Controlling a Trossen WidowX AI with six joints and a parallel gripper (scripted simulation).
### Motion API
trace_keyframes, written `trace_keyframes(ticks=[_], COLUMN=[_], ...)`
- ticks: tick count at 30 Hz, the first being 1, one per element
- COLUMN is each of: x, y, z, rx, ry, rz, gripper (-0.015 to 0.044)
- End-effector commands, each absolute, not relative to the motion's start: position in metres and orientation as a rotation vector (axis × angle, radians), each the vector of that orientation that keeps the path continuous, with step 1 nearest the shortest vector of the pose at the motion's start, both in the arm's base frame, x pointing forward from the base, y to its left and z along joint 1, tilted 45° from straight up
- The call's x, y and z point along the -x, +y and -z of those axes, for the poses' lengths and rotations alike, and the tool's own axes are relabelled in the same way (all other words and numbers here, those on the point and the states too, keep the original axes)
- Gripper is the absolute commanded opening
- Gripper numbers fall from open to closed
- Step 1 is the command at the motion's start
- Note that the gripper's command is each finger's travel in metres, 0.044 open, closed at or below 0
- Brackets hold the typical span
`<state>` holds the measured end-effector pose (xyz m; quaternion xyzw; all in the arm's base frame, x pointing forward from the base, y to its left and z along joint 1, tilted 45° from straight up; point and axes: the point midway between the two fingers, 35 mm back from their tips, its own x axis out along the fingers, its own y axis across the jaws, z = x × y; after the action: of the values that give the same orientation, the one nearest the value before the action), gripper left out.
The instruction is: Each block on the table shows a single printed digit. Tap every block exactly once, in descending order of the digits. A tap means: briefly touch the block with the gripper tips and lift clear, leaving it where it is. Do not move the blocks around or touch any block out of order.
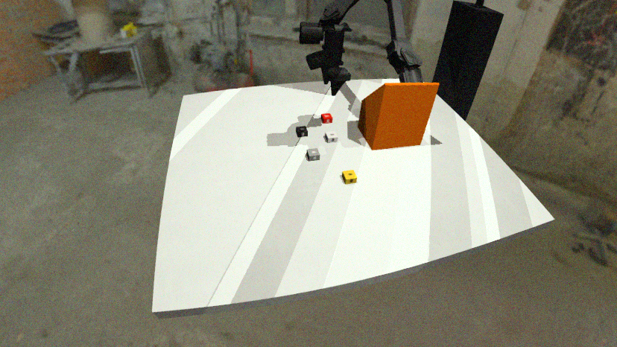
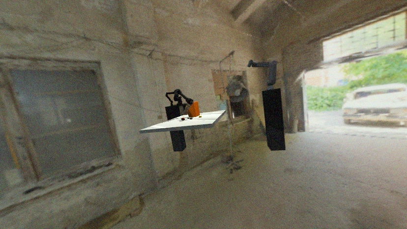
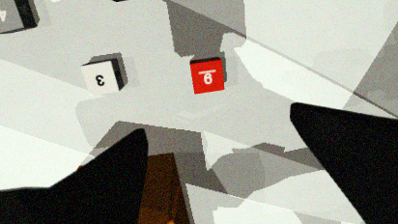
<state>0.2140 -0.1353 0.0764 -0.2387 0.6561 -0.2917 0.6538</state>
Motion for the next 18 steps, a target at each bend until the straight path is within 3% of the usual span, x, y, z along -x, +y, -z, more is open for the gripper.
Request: trace_keyframes(ticks=[1, 18], x=[-0.2100, -0.2109], y=[-0.1338, -0.1326], z=[-0.0748, -0.0735], rx=[0.550, 0.549], ry=[1.500, 1.500], rz=[0.683, 0.682], gripper=[0.0400, 0.0400])
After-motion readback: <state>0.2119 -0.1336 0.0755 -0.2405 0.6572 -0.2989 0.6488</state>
